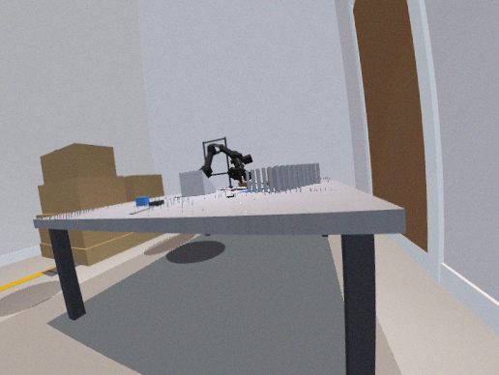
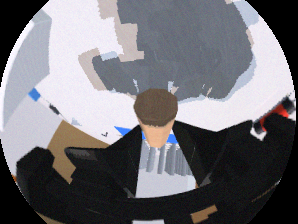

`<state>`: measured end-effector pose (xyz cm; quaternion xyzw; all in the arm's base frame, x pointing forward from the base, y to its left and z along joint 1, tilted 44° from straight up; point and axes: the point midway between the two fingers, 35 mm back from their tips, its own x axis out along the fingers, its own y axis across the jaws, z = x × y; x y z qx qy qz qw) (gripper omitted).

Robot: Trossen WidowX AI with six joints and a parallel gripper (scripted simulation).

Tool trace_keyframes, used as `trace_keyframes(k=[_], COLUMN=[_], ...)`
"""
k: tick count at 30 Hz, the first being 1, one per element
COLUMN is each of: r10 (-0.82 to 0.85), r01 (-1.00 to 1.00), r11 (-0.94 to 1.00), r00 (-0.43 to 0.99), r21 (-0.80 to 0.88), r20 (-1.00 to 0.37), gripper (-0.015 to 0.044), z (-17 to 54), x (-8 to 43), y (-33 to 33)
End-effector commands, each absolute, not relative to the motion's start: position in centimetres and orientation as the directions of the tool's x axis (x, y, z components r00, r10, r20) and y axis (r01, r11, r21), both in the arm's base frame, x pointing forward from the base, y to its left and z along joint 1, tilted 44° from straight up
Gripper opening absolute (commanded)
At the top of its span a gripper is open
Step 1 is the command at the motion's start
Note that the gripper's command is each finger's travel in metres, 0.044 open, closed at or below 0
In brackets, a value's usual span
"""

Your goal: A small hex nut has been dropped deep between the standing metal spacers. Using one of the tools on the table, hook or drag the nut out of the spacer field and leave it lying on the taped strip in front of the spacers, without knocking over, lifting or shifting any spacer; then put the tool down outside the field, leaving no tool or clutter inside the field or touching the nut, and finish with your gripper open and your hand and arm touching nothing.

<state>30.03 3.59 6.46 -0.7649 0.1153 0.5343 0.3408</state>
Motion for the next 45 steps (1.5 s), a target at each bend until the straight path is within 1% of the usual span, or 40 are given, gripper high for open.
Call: trace_keyframes(k=[1,45], r10=[0.185,0.185], r01=[-0.537,-0.536], r11=[-0.741,-0.741], r00=[0.414,0.416], r21=[-0.404,-0.404], r20=[-0.891,-0.89], gripper=[0.0,0.0], z=[6.7,5.8], x=[30.6,32.9], y=[3.3,2.2])
